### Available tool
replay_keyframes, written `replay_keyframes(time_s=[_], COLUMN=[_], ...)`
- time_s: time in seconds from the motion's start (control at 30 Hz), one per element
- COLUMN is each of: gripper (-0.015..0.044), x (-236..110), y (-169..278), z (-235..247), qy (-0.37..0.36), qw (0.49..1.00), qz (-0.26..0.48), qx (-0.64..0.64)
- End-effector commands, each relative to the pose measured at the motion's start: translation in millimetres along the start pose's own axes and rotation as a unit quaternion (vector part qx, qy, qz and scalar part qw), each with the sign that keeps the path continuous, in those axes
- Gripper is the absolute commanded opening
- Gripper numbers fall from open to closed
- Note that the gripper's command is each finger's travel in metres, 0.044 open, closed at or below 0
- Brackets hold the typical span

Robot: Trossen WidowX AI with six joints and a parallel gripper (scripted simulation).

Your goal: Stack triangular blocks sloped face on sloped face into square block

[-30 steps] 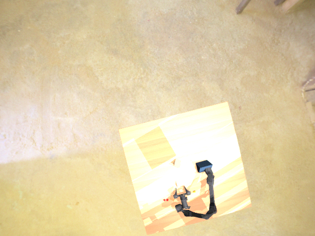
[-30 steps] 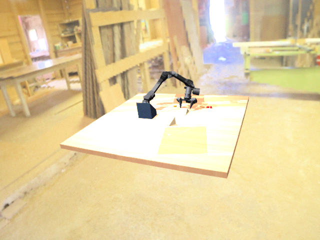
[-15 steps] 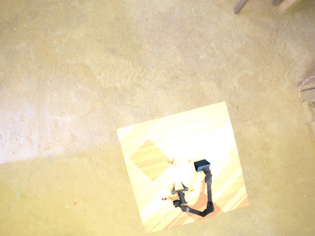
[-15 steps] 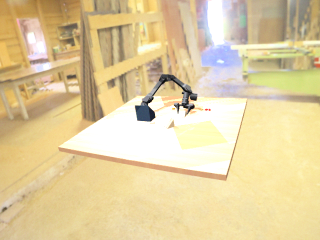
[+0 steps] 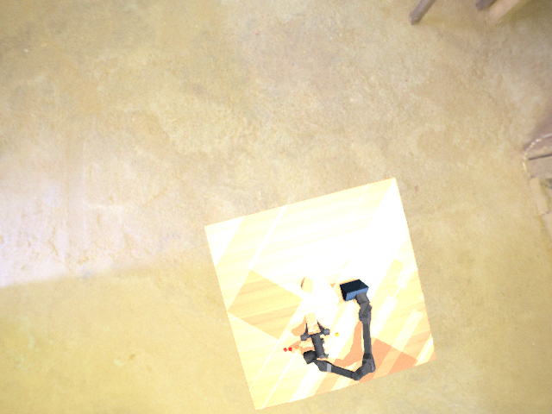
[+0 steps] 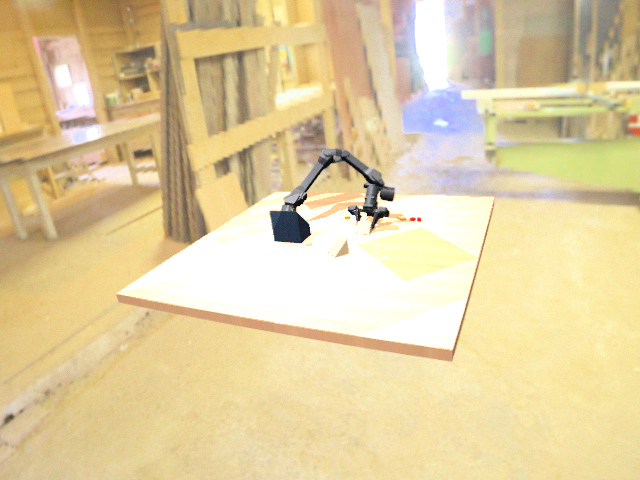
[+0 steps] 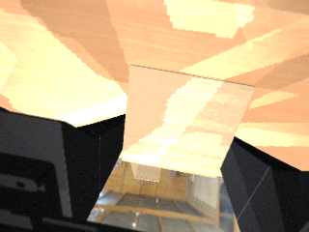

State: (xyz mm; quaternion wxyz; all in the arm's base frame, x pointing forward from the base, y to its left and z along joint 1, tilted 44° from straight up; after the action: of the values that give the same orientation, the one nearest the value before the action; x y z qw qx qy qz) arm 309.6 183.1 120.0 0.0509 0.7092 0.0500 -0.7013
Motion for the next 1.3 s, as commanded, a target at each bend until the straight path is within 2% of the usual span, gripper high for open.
replay_keyframes(time_s=[0.0,0.2,0.7,0.9,1.27], gripper=[0.0150,0.0000,0.0000,0.0000,0.0000], x=[-1,-18,-68,-70,-53], y=[0,17,68,71,86], z=[0,-3,1,1,1], qy=[0.001,0.001,0.000,0.000,-0.047], qw=[1.000,1.000,1.000,1.000,0.987], qz=[0.000,0.000,0.002,0.002,-0.113], qx=[0.000,0.000,0.000,0.000,0.101])
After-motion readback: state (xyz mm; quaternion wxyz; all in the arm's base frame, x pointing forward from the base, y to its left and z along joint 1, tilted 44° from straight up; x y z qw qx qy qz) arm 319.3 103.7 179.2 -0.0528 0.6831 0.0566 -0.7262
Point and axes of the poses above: the point midway between the two fingers, 35 mm back from their tips, its own x axis out along the fingers, its own z axis across the jaws, y = z × x, the point moved 5 cm from there along -x, back along the fingers, and after that the axes turned 1 degree about -x, right-handed, at the moved point
